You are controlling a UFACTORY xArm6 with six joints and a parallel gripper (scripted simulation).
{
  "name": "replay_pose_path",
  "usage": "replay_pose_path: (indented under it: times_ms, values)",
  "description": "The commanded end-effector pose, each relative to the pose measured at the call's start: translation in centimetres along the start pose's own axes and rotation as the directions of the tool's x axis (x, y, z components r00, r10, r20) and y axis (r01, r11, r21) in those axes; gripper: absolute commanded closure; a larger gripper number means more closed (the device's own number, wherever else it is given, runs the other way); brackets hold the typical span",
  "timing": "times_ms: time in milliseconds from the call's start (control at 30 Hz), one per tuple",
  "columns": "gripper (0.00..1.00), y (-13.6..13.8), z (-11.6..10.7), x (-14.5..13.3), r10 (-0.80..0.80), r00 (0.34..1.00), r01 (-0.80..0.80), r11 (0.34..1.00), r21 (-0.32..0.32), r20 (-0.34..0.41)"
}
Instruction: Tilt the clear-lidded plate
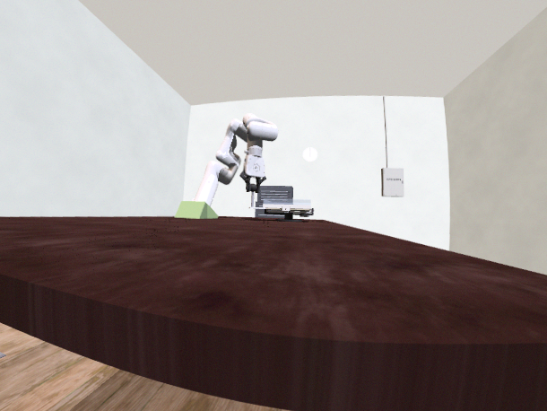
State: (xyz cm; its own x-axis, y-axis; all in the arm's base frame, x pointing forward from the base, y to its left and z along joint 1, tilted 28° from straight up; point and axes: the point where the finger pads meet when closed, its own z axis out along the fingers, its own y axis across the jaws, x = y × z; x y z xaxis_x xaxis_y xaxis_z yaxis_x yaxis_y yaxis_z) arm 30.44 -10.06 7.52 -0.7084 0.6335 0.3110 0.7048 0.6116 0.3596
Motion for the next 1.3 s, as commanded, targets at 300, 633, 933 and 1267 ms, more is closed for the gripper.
replay_pose_path:
  times_ms: [300,633,933,1267]
  values:
    - [1.00,-0.01,-0.02,-0.15,0.000,1.000,0.000,1.000,-0.001,-0.001]
    - [1.00,-0.02,0.00,-0.16,0.000,1.000,0.000,1.000,-0.001,-0.001]
    - [1.00,-0.01,-0.01,-0.11,0.000,1.000,0.000,1.000,-0.001,-0.001]
    - [1.00,-0.01,-0.01,-0.11,0.000,1.000,0.000,1.000,-0.001,-0.001]
